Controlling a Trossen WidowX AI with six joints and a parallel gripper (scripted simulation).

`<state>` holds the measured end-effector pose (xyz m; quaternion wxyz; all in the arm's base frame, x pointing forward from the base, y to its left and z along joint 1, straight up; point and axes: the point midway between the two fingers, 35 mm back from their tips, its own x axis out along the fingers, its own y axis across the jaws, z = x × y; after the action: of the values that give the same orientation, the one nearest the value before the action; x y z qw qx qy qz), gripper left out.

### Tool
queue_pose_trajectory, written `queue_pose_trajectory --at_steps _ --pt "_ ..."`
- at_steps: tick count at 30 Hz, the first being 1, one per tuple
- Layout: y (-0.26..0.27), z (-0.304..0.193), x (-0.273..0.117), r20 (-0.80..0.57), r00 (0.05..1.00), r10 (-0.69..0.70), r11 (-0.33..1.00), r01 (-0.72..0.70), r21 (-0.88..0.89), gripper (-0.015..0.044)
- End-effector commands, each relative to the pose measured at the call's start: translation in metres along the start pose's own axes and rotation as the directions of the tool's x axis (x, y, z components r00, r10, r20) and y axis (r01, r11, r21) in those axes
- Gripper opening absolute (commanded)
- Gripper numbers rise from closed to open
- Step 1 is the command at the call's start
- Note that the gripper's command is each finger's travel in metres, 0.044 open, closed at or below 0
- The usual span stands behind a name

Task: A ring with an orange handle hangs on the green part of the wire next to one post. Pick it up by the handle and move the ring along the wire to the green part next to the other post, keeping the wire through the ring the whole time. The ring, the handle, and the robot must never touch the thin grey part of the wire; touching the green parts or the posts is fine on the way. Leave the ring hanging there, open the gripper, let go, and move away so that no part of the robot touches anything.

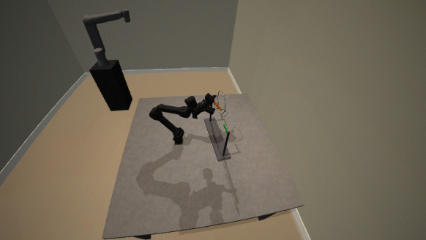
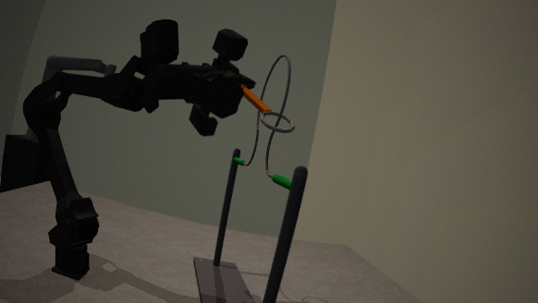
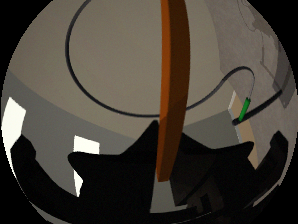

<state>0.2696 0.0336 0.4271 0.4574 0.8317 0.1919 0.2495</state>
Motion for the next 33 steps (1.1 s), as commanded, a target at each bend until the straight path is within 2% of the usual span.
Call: queue_pose_trajectory --at_steps 1,33 --pt "0.000 0.001 0.000 0.002 1.000 -0.027 0.999 0.027 -0.041 -0.0150" --pt "-0.012 0.003 -0.001 0.065 0.970 -0.233 0.899 0.240 -0.367 -0.0150"
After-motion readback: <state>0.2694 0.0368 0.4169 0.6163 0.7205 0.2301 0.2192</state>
